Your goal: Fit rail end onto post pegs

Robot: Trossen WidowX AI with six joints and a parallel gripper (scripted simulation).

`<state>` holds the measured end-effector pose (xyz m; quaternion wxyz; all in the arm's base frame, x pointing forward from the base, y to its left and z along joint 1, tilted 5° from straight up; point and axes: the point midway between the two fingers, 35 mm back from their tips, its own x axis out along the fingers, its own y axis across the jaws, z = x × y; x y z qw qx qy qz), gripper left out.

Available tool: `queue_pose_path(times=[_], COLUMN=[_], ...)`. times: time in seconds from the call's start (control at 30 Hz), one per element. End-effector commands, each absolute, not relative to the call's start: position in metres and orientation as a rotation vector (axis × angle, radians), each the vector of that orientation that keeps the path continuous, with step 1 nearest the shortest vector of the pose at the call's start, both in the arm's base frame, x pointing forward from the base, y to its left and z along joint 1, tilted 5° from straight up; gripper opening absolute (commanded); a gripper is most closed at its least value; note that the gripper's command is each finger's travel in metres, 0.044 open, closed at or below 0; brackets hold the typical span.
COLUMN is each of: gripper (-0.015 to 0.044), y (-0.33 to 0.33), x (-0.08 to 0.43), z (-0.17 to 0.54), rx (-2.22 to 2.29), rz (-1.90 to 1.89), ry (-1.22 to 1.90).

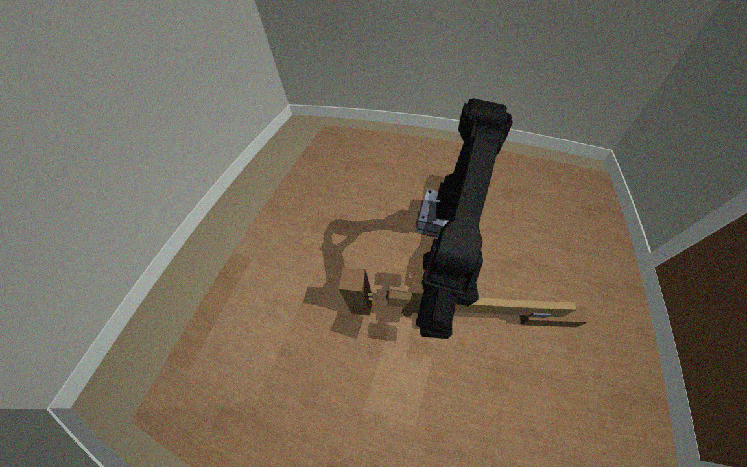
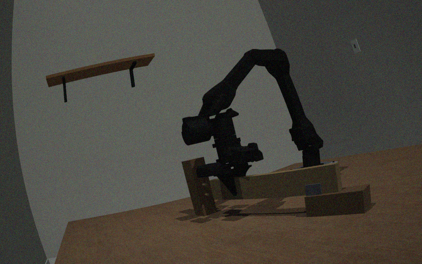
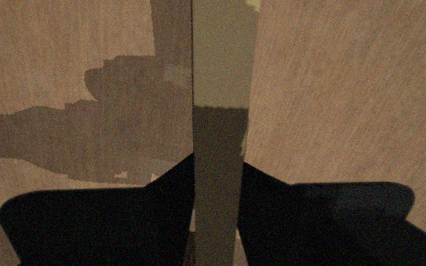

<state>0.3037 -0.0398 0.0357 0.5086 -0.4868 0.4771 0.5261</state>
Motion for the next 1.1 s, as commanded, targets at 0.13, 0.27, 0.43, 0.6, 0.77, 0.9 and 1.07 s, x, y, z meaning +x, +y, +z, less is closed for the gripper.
queue_pose_path(times=[0.13,0.27,0.43,0.6,0.77,0.9,1.07], gripper=[0.0,0.0,0.0,0.0,0.0,0.0,0.0], y=[-0.0395,-0.0394,-0.0393,-0.0393,-0.0394,-0.0395,-0.0396], x=[0.3038,0.3037,0.3036,0.3035,0.3034,0.3033,0.3033], z=[0.0377,0.0362,0.0348,0.0352,0.0364,0.0374,0.0378], rx=[-1.173,-1.173,-1.173,-1.173,-1.173,-1.173,-1.173], rz=[1.264,1.264,1.264,1.264,1.264,1.264,1.264], ry=[1.144,1.144,1.144,1.144,1.144,1.144,1.144])
